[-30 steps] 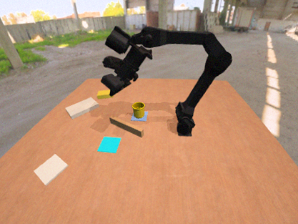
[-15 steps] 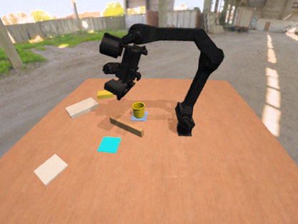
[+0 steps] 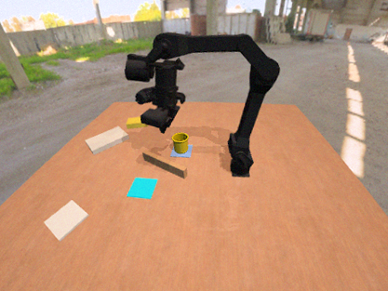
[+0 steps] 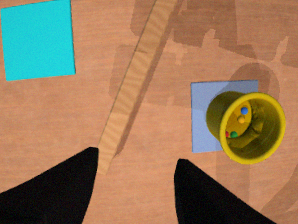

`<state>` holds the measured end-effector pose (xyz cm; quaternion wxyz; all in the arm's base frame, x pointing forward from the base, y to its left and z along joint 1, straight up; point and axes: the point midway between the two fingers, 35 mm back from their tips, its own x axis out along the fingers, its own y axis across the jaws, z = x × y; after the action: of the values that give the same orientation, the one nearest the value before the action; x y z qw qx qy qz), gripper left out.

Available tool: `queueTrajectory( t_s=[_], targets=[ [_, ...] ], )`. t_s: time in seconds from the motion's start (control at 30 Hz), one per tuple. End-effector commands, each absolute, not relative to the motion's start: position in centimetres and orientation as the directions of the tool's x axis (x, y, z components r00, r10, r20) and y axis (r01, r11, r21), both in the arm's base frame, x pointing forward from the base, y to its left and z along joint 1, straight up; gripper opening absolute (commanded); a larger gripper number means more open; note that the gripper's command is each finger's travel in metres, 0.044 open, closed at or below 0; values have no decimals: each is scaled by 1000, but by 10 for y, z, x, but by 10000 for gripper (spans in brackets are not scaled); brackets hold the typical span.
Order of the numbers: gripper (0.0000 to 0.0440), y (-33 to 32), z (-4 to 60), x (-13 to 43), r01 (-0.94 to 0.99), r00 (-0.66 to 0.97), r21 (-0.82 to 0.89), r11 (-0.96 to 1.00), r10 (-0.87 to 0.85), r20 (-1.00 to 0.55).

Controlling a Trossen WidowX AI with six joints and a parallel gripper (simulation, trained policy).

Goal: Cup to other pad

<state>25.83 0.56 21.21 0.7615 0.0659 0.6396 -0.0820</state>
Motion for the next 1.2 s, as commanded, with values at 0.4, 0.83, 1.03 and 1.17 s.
queueTrajectory(
  t_s=[0.4, 0.83, 1.03, 1.17],
  targets=[
    [173, -13, 195, 253, 227, -6, -66, 972, -66, -998],
    [180, -27, 174, 254, 255, -70, -89, 963, -74, -995],
    [185, -33, 164, 254, 260, -96, -98, 961, -75, -993],
    [189, -38, 157, 254, 260, -112, -103, 960, -76, -991]
  ],
)
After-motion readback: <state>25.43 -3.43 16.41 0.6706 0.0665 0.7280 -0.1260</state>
